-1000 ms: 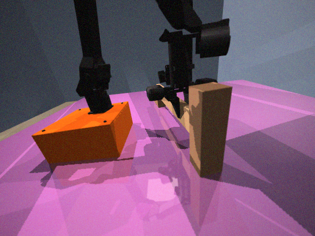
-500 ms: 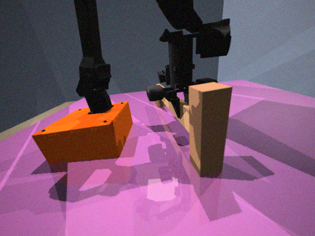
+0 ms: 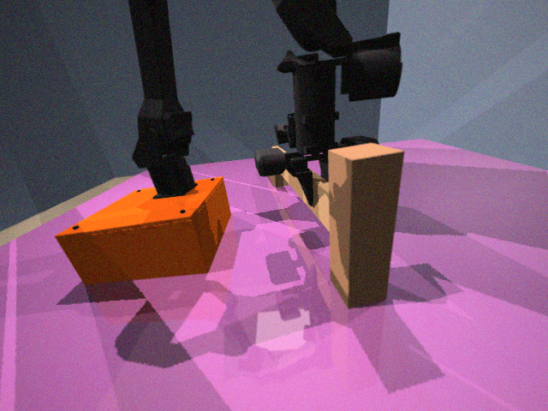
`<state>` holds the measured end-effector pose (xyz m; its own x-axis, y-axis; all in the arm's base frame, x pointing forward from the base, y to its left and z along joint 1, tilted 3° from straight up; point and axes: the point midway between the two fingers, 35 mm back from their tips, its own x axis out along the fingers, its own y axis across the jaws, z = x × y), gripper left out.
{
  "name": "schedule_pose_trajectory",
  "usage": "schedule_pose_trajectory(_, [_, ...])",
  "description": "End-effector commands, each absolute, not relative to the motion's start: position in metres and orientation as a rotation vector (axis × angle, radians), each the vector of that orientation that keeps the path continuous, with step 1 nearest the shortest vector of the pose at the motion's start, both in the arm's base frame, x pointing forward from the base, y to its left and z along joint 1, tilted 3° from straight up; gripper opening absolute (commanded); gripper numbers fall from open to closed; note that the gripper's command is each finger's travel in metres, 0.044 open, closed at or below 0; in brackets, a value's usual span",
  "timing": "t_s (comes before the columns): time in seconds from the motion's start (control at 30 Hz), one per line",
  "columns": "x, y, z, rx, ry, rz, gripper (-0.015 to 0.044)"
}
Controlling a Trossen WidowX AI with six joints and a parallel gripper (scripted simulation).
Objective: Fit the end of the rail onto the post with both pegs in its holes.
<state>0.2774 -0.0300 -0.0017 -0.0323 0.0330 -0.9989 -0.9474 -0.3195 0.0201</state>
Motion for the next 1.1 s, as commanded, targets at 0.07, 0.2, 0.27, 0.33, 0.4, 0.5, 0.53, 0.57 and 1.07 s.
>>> schedule_pose_trajectory(0.07, [0.2807, -0.0331, 0.0006, -1.415, 1.029, 1.472, 0.0])
schedule_pose_trajectory(0.2, [0.2807, -0.0331, 0.0007, -1.415, 1.029, 1.472, 0.0])
schedule_pose_trajectory(0.27, [0.2807, -0.0331, 0.0007, -1.415, 1.029, 1.472, 0.0])
schedule_pose_trajectory(0.33, [0.2807, -0.0332, 0.0008, -1.415, 1.029, 1.472, 0.0])
schedule_pose_trajectory(0.4, [0.2807, -0.0332, 0.0008, -1.415, 1.029, 1.472, 0.0])
schedule_pose_trajectory(0.5, [0.2808, -0.0332, 0.0009, -1.415, 1.029, 1.472, 0.0])
schedule_pose_trajectory(0.53, [0.2808, -0.0333, 0.0009, -1.415, 1.029, 1.472, 0.0])
schedule_pose_trajectory(0.57, [0.2808, -0.0334, 0.0009, -1.415, 1.029, 1.472, 0.0])
schedule_pose_trajectory(1.07, [0.2817, -0.036, 0.0004, -1.415, 1.03, 1.472, 0.0])
